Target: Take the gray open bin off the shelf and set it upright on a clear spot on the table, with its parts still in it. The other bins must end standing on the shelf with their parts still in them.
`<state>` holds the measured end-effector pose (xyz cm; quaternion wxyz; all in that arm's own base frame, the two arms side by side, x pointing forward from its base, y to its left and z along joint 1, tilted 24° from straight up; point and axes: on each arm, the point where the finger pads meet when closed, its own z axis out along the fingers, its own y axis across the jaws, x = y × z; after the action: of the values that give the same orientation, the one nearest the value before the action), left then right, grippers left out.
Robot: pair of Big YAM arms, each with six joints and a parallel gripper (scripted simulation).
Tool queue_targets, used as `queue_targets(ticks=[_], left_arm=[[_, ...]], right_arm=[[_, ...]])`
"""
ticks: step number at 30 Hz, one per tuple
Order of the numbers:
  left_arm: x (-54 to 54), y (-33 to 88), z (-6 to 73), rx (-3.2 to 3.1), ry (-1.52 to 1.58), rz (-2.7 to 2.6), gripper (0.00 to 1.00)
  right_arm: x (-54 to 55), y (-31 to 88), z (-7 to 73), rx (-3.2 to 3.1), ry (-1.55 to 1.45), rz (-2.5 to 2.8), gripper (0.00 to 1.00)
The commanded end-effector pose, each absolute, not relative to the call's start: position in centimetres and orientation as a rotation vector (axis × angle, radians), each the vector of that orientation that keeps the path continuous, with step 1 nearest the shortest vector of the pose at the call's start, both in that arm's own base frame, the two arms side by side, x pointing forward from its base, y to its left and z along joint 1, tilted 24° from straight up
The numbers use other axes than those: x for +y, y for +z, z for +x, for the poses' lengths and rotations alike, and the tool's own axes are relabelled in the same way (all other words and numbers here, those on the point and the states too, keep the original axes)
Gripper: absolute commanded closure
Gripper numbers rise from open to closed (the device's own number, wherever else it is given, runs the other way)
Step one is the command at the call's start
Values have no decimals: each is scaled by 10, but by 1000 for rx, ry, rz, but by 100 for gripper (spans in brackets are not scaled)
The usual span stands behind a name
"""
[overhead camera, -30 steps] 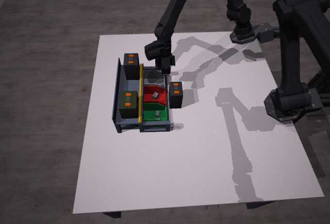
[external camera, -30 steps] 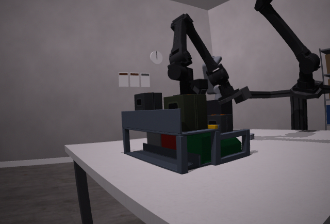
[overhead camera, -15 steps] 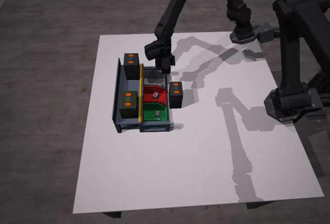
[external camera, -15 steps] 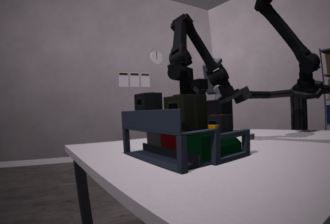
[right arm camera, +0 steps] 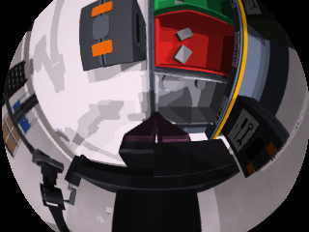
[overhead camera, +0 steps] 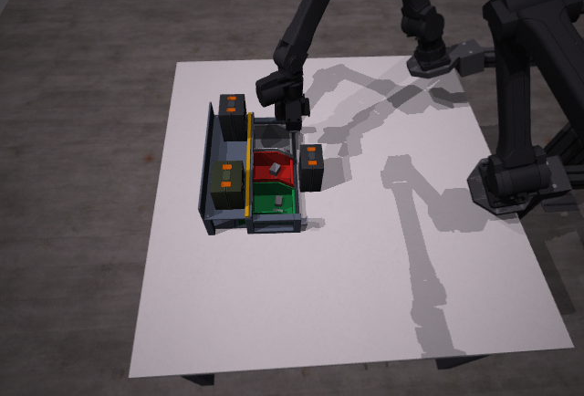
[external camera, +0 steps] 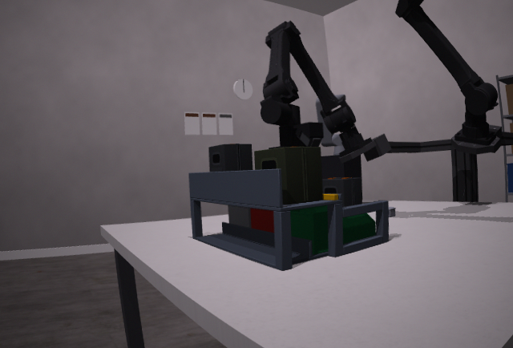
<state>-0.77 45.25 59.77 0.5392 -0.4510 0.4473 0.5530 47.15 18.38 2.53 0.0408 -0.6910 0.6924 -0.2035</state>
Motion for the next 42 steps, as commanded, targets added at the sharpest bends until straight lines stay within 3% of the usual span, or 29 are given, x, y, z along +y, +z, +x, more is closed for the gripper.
queue_targets(ticks=[1,10,11,42], left_arm=[[446,610,-13,1025,1334,-1057,0],[446,610,-13,1025,1334,-1057,0],[446,610,-13,1025,1334,-1057,0],[446,610,-13,1025,1334,-1057,0]], right_arm=[[188,34,467,2113,-625,-2116,100],[187,34,466,2114,-625,-2117,100],[187,28,470,2121,-622,-2123,10],[186,27,468,2123,-621,-2127,10]])
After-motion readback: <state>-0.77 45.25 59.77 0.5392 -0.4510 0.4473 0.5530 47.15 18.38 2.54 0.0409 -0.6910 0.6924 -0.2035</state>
